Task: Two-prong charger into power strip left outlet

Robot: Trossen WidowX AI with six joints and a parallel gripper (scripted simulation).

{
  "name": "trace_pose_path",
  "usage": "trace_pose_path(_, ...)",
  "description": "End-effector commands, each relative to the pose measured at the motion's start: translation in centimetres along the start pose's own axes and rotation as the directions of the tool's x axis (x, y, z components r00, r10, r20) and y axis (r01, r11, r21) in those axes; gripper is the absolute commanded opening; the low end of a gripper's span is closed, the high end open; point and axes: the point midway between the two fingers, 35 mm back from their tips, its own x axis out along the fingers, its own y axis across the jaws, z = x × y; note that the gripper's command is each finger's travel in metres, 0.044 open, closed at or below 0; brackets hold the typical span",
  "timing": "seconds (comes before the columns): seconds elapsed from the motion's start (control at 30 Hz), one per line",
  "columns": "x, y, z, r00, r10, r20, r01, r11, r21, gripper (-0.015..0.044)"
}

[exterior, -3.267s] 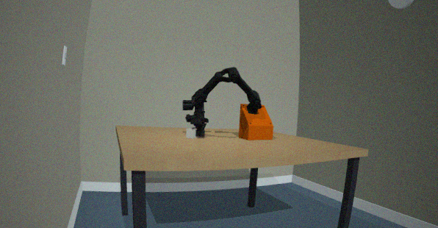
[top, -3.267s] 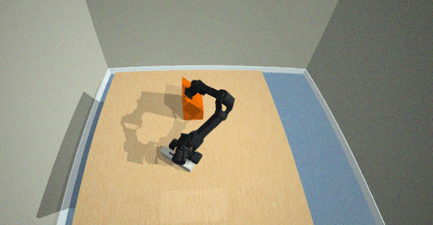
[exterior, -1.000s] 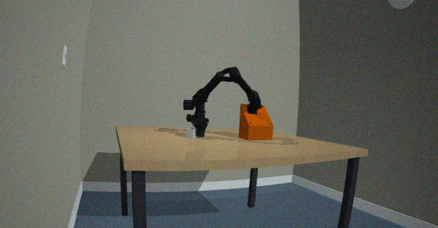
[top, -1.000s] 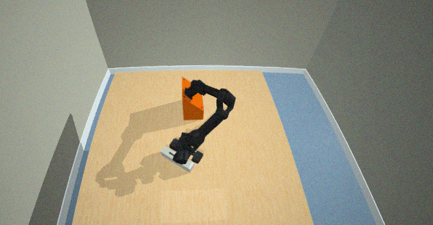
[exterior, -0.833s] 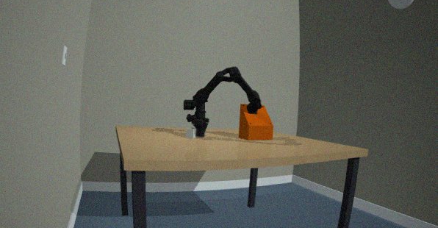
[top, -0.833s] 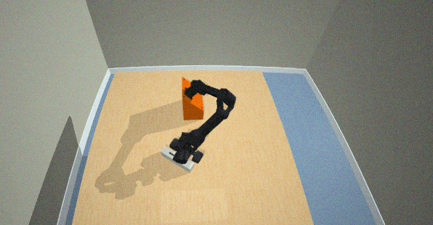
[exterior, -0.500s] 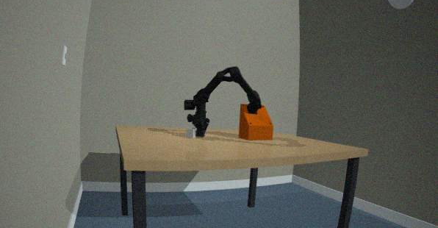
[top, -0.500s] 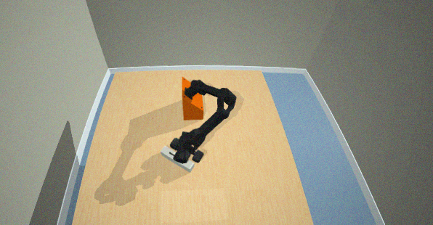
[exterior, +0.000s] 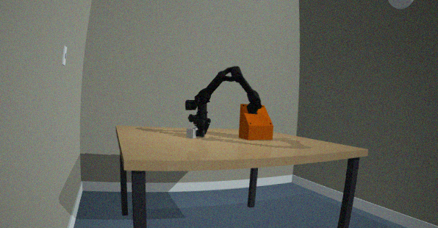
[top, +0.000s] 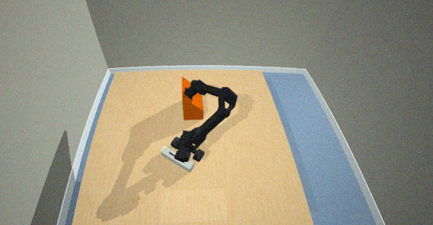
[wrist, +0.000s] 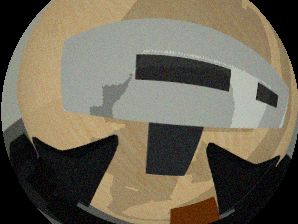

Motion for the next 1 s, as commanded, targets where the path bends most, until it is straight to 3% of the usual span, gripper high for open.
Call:
trace_pose_path(0.0, 0.0, 0.0, -0.5, 1.0, -0.003, 0.001, 0.003, 1.0, 0.005, 0.044)
trace_pose_path(0.97, 0.3, 0.1, -3.6, 1.0, -0.003, 0.0, 0.003, 1.0, 0.006, 0.044)
